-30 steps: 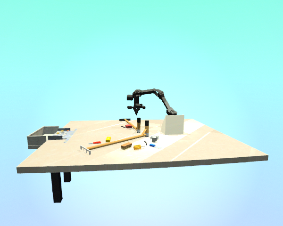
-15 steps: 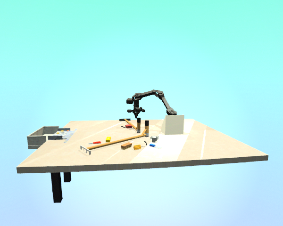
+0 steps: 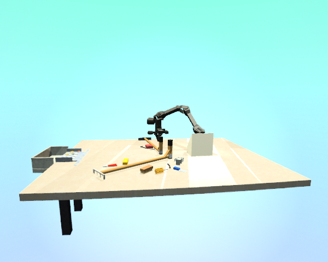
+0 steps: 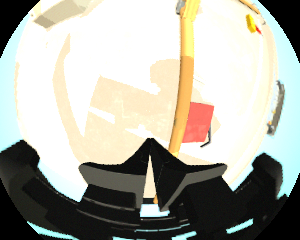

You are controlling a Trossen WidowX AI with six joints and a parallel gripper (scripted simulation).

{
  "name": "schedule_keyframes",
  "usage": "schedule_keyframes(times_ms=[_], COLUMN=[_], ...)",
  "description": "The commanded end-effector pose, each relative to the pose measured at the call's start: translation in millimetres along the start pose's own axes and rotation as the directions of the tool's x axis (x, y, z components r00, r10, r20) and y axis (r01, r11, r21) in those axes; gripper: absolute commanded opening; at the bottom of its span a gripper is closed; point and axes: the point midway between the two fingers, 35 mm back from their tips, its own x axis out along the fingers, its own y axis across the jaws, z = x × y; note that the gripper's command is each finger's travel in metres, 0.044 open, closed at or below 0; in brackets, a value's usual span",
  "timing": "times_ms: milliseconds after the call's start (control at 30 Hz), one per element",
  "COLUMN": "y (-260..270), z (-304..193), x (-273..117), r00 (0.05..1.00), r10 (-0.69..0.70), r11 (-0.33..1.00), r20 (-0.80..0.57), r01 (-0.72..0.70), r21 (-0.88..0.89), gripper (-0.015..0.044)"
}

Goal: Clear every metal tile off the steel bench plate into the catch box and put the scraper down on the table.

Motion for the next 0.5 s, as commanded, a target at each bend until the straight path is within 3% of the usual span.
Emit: schedule_keyframes(times_ms=[0, 467], y=[3.4, 10.4], z=[1.6, 1.5], x=[13.1, 40.0], r00=[1.000, 1.000], r10=[0.005, 0.007], r11=[1.000, 1.000], r20=[0.003, -0.006], r01=[-0.005, -0.007], r21=[-0.010, -0.020], gripper=[0.0000, 0.0000])
